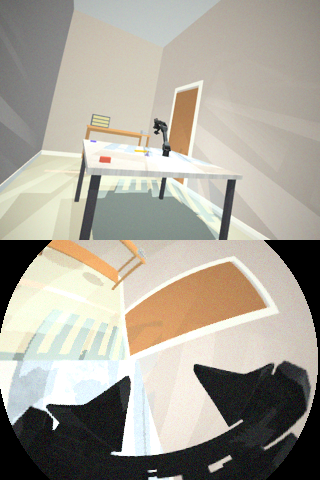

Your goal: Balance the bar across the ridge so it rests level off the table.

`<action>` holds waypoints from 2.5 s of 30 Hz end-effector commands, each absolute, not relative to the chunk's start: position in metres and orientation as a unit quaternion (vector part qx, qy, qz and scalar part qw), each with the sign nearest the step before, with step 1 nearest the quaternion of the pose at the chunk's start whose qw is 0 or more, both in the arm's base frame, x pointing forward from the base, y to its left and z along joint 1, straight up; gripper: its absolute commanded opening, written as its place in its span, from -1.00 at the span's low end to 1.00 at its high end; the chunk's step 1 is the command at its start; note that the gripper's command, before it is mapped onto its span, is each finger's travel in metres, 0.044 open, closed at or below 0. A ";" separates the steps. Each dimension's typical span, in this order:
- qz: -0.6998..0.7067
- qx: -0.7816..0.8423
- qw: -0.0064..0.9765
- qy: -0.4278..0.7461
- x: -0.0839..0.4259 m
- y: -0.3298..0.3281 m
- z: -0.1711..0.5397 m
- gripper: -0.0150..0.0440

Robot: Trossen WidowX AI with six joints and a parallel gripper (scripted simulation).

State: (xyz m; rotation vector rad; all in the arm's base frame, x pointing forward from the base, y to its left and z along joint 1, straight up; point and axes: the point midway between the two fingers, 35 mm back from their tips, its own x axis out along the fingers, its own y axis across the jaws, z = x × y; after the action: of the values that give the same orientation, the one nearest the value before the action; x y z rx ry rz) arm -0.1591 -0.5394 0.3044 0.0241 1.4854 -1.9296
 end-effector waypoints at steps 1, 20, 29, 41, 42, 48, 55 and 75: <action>-0.742 0.009 0.348 0.573 -0.158 -0.540 0.304 0.78; -0.599 -0.028 0.515 0.612 0.008 -0.529 0.258 0.58; -0.515 -0.043 0.582 0.628 0.082 -0.499 0.236 0.58; -0.394 -0.060 0.652 0.645 0.167 -0.440 0.206 0.58; -0.384 -0.062 0.657 0.646 0.174 -0.434 0.203 0.58; -0.320 -0.069 0.683 0.653 0.207 -0.396 0.189 0.58; -0.245 -0.075 0.705 0.661 0.239 -0.348 0.174 0.58; -0.029 -0.087 0.726 0.682 0.281 -0.197 0.135 0.58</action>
State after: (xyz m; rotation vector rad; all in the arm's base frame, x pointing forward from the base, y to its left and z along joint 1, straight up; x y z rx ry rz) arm 0.2802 -0.2150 0.1385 -0.1977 1.5008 -0.1146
